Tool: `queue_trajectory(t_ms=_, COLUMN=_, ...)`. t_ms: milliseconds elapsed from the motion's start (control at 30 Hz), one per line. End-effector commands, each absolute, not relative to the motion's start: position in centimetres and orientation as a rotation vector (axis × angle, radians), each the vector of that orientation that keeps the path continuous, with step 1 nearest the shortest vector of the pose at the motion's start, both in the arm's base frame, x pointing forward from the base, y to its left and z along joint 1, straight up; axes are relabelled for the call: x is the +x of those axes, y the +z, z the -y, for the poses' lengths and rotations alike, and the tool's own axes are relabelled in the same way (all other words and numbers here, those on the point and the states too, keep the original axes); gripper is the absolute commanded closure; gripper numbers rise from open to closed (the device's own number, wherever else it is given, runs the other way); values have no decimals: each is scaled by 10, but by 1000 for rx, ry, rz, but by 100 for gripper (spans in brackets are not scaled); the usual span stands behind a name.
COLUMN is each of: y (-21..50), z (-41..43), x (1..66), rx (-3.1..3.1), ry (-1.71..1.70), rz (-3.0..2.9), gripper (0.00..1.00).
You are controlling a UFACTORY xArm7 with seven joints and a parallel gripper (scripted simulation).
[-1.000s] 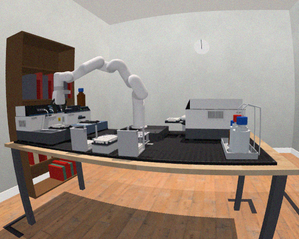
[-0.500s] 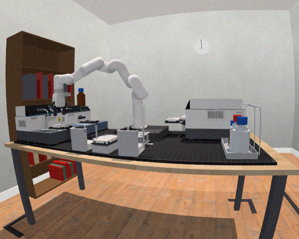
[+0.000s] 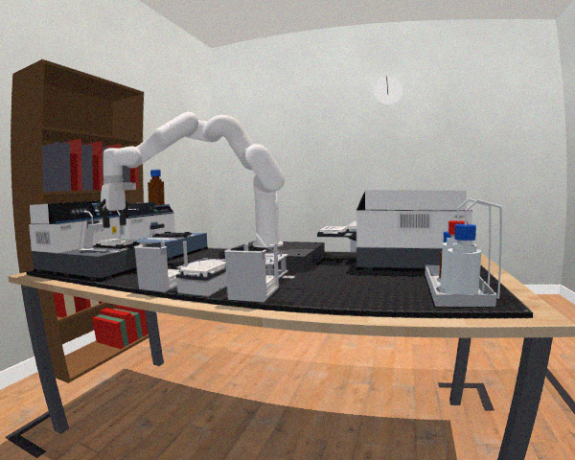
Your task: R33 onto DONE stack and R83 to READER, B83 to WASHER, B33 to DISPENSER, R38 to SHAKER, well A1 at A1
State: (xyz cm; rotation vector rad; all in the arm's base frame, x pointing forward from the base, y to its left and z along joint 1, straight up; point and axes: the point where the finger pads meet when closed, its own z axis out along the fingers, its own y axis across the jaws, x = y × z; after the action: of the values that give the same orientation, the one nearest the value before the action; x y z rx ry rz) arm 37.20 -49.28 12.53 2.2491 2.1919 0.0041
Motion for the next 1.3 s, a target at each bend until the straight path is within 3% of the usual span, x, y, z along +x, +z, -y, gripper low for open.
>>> queue_trajectory(t_ms=0, y=122, z=494, x=373, rx=2246, ry=3, rz=-2189, gripper=0)
queue_trajectory(t_ms=1267, y=98, z=494, x=373, rx=2246, ry=3, rz=-2189, gripper=0)
